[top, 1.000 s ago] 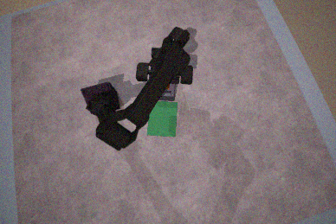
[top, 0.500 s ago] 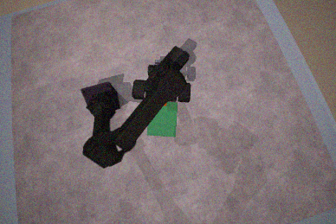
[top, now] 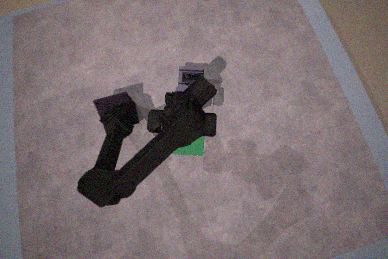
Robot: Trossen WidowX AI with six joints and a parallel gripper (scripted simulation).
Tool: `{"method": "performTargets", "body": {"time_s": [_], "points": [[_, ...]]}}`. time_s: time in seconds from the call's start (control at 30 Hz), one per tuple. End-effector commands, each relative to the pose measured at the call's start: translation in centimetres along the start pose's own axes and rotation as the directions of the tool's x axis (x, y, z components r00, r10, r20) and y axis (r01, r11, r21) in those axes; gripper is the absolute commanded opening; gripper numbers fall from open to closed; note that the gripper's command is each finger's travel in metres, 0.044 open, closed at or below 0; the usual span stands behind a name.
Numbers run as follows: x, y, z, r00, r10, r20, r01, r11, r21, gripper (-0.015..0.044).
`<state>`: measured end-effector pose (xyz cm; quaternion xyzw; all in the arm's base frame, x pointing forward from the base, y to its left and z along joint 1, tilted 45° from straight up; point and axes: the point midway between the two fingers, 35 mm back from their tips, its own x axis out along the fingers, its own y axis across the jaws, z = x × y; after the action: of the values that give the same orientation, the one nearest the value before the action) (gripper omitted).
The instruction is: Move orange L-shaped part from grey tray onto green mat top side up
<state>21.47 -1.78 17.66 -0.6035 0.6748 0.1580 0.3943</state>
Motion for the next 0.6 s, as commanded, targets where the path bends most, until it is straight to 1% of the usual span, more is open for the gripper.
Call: {"method": "performTargets", "body": {"time_s": [0.0, 0.57], "points": [[0.0, 0.1, -0.5, 1.0, -0.008, 0.0, 0.008, 1.0, -0.01, 0.0], [2.3, 0.1, -0.5, 0.999, 0.016, -0.028, -0.016, 1.0, -0.007, 0.0]]}}
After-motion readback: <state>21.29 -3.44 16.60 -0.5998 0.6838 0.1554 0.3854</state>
